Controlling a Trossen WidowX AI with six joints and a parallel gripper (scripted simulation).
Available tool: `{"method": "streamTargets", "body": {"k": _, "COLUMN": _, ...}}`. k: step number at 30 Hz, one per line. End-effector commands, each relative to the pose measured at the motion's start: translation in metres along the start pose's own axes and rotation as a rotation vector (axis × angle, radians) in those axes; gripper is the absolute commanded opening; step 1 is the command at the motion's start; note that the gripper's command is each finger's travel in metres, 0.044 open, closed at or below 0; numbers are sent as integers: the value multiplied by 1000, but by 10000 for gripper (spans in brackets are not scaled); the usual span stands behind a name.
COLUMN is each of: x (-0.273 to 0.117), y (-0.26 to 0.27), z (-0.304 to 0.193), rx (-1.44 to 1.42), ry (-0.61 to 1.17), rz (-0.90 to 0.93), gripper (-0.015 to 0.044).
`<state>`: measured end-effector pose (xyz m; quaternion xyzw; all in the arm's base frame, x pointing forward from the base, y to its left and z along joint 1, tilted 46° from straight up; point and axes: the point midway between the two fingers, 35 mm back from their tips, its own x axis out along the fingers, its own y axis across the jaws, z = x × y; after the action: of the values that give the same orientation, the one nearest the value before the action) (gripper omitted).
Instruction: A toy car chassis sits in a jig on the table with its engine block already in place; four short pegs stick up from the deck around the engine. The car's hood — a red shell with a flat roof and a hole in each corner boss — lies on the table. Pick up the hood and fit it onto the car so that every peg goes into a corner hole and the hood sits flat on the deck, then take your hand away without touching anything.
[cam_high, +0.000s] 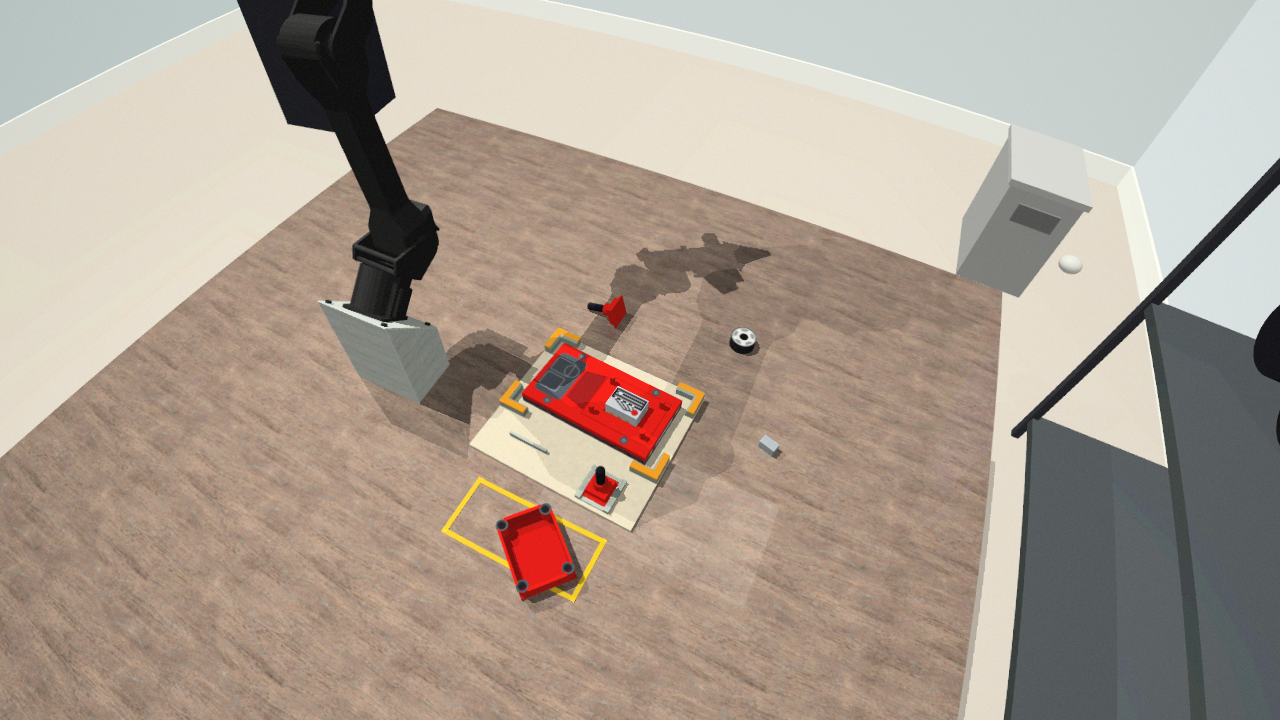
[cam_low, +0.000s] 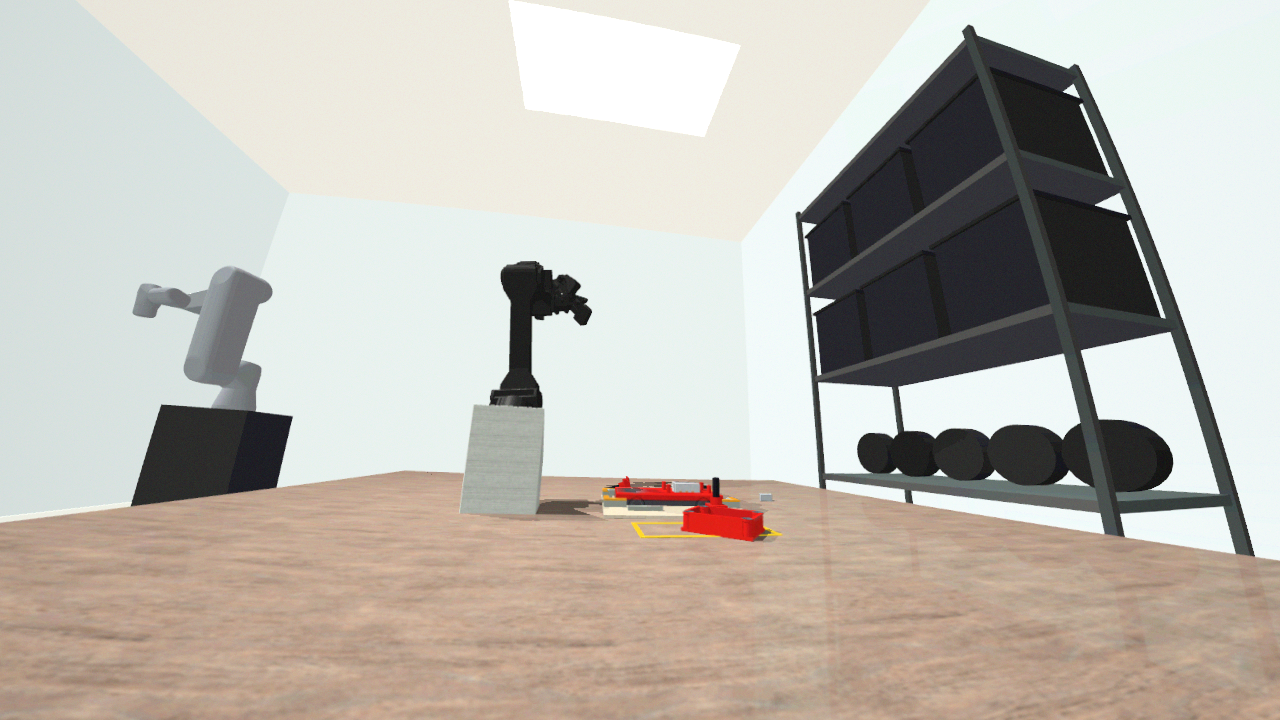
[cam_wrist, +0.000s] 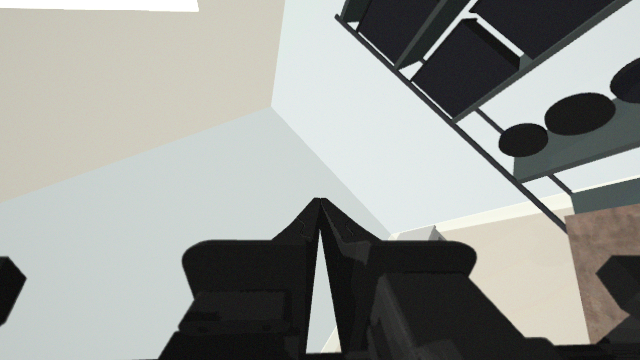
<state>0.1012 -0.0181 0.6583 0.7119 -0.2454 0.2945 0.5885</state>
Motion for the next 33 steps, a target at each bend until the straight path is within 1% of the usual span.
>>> {"method": "streamTargets", "body": {"k": 1, "x": 0, "y": 0, "z": 0, "rx": -6, "ry": 0, "rz": 0, "gripper": 26}}
{"method": "streamTargets", "body": {"k": 5, "x": 0, "y": -9, "z": -12, "rx": -119, "ry": -4, "rz": -12, "gripper": 131}}
{"method": "streamTargets", "body": {"k": 10, "x": 9, "y": -28, "z": -47, "rx": -281, "ry": 48, "rz": -24, "gripper": 263}}
{"method": "streamTargets", "body": {"k": 17, "x": 21, "y": -61, "z": -78, "rx": -519, "ry": 96, "rz": -47, "gripper": 440}}
{"method": "streamTargets", "body": {"k": 20, "x": 27, "y": -78, "z": -91, "rx": -588, "ry": 127, "rz": -65, "gripper": 440}}
{"method": "streamTargets", "body": {"k": 24, "x": 37, "y": -100, "z": -92, "rx": -643, "ry": 104, "rz": -116, "gripper": 440}}
{"method": "streamTargets", "body": {"k": 30, "x": 52, "y": -156, "z": -114, "rx": -816, "ry": 194, "rz": -194, "gripper": 440}}
{"method": "streamTargets", "body": {"k": 33, "x": 58, "y": -183, "z": -107, "rx": -904, "ry": 183, "rz": -243, "gripper": 440}}
